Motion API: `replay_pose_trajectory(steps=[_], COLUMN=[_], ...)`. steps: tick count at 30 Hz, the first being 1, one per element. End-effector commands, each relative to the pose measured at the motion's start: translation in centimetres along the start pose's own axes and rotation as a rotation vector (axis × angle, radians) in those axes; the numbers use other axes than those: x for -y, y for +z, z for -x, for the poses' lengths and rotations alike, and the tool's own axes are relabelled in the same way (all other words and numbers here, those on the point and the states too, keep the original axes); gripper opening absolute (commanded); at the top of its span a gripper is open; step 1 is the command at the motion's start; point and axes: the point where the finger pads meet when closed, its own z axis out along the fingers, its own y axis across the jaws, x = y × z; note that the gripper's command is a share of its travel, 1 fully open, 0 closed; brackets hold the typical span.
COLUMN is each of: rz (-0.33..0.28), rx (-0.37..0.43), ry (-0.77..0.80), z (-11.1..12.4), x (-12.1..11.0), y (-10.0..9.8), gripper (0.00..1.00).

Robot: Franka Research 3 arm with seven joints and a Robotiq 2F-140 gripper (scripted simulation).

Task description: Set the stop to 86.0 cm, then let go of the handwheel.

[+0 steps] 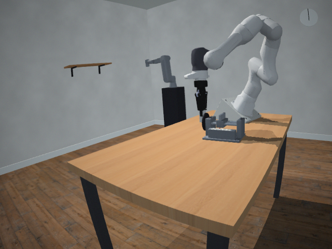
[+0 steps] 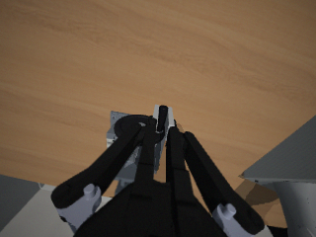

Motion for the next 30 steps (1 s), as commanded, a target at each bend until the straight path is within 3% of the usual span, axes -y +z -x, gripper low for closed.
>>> replay_pose_trajectory(steps=[1, 15, 30], rz=[-0.002, -0.002, -0.002], rx=[0.001, 0.001, 0.001], ry=[0.006, 0.006, 0.006], z=[0.0, 0.0, 0.0], x=[0.7, 2.9, 5.2], y=[-1.5, -2.8, -2.4], gripper=[0.04, 0.04, 0.04])
